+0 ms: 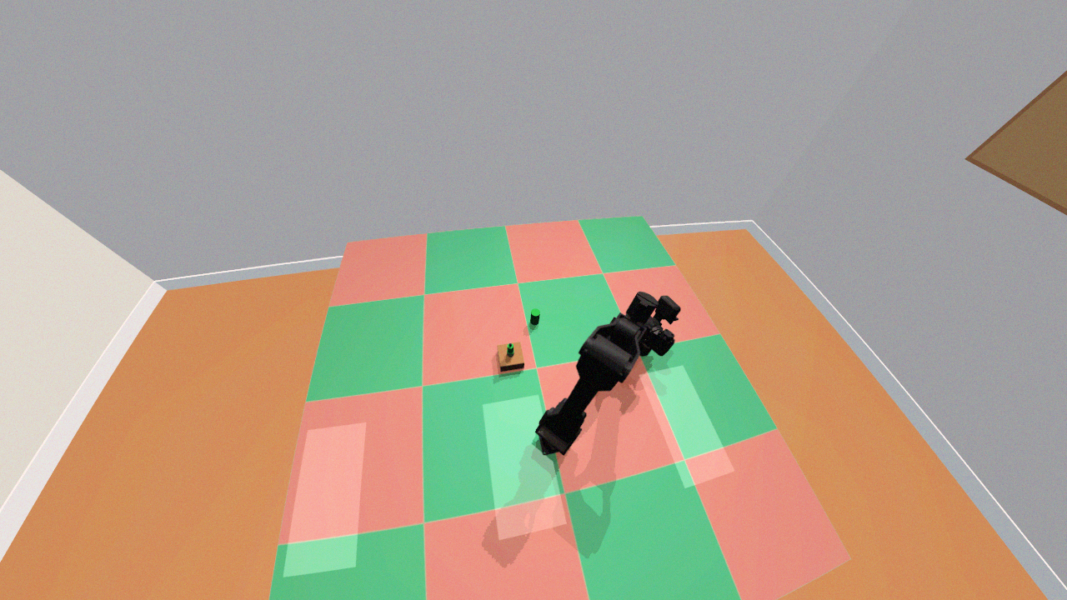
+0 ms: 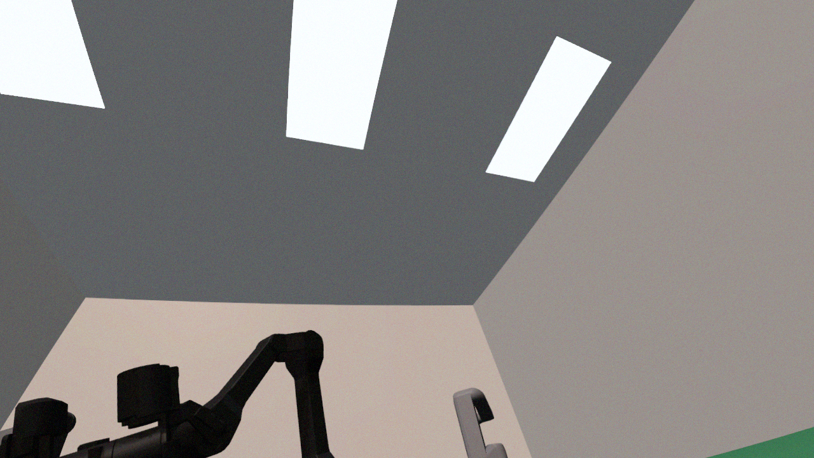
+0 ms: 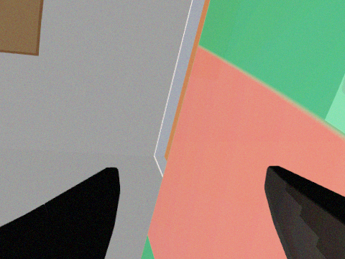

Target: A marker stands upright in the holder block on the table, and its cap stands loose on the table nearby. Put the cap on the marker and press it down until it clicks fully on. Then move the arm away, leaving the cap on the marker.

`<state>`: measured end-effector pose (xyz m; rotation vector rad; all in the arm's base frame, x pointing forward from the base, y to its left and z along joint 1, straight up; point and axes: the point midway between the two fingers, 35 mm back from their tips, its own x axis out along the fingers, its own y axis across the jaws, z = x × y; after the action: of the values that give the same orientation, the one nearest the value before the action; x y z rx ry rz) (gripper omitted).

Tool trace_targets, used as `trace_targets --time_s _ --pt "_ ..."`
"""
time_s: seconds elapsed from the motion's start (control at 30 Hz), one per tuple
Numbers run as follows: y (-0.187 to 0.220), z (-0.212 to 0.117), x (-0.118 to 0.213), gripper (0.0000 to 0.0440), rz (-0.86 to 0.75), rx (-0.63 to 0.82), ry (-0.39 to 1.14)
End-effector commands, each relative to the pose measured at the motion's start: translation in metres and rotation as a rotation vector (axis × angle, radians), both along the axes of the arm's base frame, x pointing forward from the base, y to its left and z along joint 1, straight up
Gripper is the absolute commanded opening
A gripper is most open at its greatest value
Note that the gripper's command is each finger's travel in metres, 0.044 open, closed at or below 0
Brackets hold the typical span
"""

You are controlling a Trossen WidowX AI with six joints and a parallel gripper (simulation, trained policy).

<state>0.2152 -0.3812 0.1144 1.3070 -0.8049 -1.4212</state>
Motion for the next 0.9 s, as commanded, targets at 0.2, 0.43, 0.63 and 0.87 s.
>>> trace_targets --time_s 0.2,0.43,0.63,0.87 --pt "-0.002 0.008 0.029 0.0292 0.038 0.069 -0.037" --pt "0.001 0.014 0.049 0.0303 0.061 0.123 -0.062" --pt "0.006 0.019 0.066 0.0310 0.078 0.170 -0.084" --pt "0.013 0.025 0.084 0.0315 0.097 0.227 -0.110"
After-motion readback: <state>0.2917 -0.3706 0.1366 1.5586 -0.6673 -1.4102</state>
